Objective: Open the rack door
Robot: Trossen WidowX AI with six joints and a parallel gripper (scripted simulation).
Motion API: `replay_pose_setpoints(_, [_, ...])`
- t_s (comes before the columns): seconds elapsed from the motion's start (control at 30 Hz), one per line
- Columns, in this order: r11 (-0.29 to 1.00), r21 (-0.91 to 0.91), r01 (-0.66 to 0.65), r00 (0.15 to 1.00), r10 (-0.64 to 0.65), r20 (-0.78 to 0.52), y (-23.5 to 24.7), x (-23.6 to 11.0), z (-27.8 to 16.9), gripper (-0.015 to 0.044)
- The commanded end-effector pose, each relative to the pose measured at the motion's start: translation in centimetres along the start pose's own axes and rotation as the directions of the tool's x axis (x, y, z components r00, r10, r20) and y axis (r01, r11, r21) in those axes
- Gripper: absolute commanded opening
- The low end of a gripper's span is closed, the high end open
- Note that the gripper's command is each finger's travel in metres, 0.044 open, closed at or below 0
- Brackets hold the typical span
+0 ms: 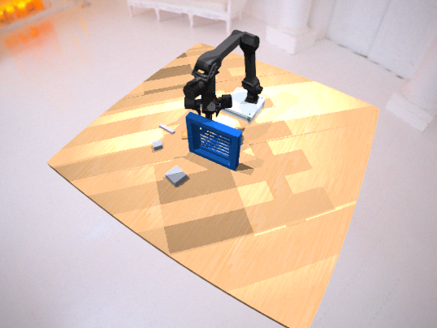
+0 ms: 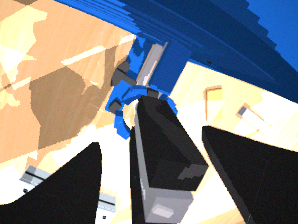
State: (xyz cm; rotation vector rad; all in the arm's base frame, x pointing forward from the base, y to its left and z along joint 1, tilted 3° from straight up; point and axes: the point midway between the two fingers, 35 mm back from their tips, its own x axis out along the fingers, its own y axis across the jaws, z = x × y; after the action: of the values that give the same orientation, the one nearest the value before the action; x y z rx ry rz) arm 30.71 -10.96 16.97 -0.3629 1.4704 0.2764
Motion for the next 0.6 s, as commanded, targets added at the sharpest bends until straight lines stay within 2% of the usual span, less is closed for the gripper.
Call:
replay_pose_setpoints(0.0, [0.984,-0.179,-0.001,1.000,0.001,0.001,0.03,0.02,-0.01,0.0299])
replay_pose_setpoints(0.27, [0.838,-0.545,-0.001,1.000,0.001,0.001,0.03,0.02,-0.01,0.0299])
replay_pose_setpoints(0.57, [0.521,-0.853,0.000,1.000,0.002,0.001,0.04,0.02,-0.01,0.0299])
